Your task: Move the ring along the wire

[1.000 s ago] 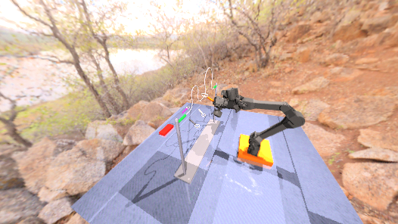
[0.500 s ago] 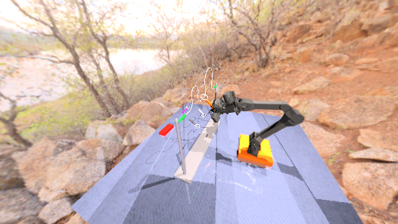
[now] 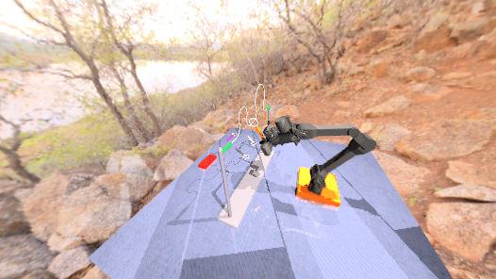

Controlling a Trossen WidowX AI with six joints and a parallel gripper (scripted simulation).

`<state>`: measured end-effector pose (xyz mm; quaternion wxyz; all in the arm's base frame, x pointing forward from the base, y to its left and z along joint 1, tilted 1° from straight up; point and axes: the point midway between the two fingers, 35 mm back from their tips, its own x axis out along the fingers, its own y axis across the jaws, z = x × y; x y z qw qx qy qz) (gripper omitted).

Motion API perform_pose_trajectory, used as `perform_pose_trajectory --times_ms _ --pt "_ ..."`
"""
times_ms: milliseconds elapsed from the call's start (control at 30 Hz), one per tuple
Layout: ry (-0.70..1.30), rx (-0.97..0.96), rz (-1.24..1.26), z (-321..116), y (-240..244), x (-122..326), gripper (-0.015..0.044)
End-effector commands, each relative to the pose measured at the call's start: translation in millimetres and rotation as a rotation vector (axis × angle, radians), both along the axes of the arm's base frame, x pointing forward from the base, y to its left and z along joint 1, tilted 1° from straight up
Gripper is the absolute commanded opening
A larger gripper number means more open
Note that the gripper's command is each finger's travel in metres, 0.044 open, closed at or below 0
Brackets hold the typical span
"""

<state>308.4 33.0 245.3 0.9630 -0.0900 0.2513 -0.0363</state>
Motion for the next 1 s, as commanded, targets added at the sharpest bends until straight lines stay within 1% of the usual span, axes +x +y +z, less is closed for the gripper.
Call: perform_pose_trajectory --times_ms 0,967 --pt "-0.002 0.046 0.002 2.1 9.0 0.3 -0.0150" --pt "0.008 0.189 0.002 1.5 54.0 -3.7 -0.0150"
